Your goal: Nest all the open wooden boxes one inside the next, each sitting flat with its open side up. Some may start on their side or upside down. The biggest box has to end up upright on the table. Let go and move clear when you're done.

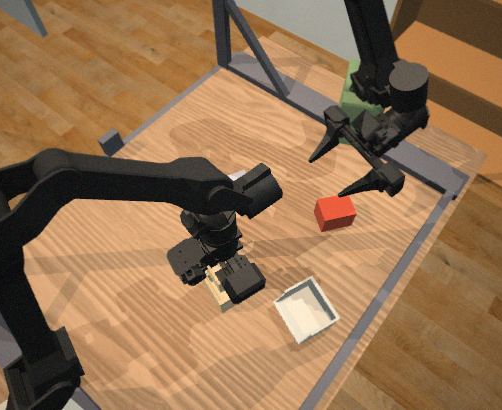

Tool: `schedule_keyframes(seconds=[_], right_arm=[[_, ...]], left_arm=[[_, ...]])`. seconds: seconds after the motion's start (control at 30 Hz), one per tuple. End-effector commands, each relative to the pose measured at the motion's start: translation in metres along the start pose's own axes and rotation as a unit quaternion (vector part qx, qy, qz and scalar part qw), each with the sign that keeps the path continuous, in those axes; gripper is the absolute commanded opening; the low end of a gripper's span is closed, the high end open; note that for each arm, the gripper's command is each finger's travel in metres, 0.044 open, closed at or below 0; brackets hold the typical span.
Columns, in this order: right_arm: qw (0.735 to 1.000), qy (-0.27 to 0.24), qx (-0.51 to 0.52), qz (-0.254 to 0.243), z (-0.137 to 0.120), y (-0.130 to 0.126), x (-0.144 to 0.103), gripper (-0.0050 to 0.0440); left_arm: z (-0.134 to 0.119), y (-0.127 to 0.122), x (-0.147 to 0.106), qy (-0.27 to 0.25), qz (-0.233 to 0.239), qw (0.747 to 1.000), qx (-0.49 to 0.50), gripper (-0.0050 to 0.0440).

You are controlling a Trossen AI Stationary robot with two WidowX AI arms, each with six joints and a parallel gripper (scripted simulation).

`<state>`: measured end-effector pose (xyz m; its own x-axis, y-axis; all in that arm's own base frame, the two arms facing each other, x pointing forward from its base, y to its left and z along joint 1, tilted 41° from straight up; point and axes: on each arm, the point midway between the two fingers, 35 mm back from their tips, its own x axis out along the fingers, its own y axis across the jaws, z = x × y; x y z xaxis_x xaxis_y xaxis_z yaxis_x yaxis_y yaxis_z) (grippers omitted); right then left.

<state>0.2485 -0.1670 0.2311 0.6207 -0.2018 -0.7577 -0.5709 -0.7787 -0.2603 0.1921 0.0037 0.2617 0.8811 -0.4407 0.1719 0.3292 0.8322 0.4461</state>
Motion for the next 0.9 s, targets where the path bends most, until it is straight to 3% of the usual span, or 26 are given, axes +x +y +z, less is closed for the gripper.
schedule_keyframes(seconds=[0.0, 0.67, 0.87], right_arm=[[1.000, 0.006, -0.006, -0.003, -0.005, -0.001, 0.000, 0.0251], [1.000, 0.001, -0.004, -0.001, -0.001, -0.001, 0.036, 0.0251], [1.000, 0.007, -0.006, -0.003, -0.002, -0.001, 0.031, 0.0251]], left_arm=[[0.007, 0.001, 0.001, -0.005, -0.001, 1.000, 0.015, 0.0400], [0.007, 0.001, 0.001, -0.005, -0.001, 1.000, 0.015, 0.0400], [0.007, 0.001, 0.001, -0.005, -0.001, 1.000, 0.015, 0.0400]])
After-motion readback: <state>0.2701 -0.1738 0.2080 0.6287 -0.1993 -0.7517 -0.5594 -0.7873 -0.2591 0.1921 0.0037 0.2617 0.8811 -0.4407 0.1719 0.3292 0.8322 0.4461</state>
